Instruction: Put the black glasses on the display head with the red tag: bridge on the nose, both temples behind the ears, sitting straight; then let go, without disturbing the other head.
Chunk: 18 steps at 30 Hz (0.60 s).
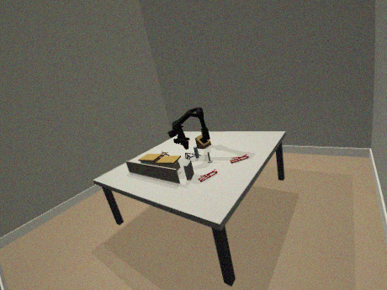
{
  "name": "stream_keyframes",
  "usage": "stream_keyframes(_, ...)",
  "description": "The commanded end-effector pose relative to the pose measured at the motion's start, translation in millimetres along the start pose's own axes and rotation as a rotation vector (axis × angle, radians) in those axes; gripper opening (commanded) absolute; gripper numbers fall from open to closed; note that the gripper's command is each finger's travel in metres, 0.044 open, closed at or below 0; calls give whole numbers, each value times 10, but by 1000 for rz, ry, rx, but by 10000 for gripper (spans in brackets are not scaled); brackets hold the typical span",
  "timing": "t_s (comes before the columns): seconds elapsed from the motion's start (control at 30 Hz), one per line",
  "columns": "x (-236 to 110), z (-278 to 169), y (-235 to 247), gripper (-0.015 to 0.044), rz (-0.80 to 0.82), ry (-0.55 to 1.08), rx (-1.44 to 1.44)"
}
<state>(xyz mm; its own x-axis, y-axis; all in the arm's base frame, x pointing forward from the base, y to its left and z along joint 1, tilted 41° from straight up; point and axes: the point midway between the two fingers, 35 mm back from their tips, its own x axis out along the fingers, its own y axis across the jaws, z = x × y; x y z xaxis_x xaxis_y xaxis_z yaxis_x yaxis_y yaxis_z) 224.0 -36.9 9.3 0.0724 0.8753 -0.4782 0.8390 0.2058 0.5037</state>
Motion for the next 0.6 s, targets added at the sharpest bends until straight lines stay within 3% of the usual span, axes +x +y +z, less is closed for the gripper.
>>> stream_keyframes(0.0, -9, -11, 325, 200, -146, -206, 551)
stream_keyframes(0.4, 12, -77, 524, 200, -115, -359, 970)
stream_keyframes(0.57, 13, -81, 532, 200, -109, -367, 1000)
